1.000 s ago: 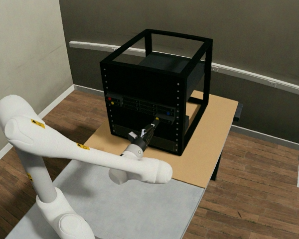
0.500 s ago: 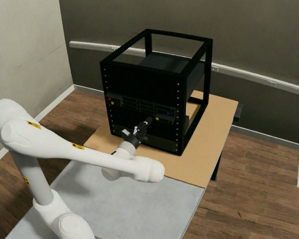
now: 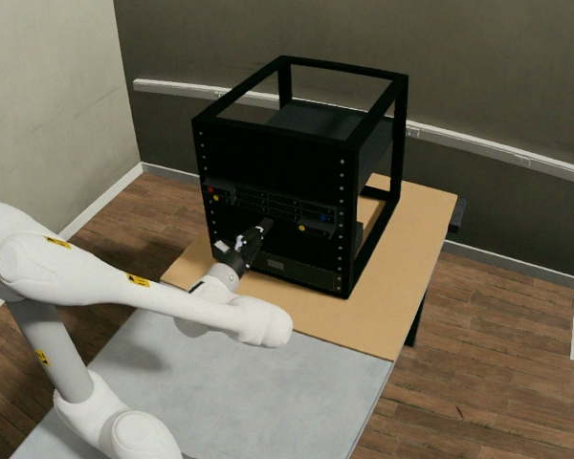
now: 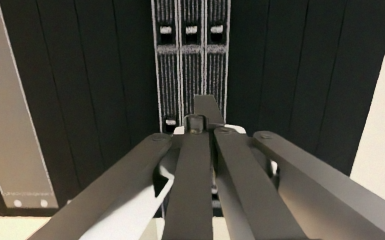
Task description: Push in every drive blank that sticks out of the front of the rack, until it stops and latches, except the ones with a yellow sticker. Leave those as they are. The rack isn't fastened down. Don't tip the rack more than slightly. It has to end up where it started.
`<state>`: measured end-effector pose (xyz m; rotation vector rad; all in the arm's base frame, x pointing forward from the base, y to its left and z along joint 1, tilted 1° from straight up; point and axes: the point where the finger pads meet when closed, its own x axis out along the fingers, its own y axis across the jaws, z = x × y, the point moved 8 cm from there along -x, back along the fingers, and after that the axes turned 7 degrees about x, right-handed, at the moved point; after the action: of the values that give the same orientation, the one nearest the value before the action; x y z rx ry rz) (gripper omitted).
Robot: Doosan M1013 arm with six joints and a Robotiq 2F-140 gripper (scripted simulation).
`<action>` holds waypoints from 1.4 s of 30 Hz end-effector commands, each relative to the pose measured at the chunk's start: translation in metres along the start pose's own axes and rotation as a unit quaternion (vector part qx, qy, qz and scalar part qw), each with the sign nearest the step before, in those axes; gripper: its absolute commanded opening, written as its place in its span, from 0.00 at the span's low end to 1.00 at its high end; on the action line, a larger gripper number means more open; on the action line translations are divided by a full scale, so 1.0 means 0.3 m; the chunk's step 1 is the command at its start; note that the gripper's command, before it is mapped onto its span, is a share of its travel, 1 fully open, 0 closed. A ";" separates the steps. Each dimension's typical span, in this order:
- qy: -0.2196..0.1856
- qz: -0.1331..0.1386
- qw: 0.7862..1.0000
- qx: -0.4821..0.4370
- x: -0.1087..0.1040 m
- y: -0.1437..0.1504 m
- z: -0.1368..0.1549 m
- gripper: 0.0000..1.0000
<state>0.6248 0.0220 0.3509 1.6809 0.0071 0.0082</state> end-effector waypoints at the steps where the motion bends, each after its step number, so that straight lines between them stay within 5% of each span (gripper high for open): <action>1: -0.002 0.001 1.000 0.000 0.003 0.001 -0.069 0.10; 19: -0.002 0.001 1.000 0.000 0.003 -0.011 -0.377 0.10; 42: -0.002 0.001 1.000 0.000 0.004 -0.021 -0.645 0.10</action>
<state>0.6240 0.2094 0.3650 1.6798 0.0029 0.0068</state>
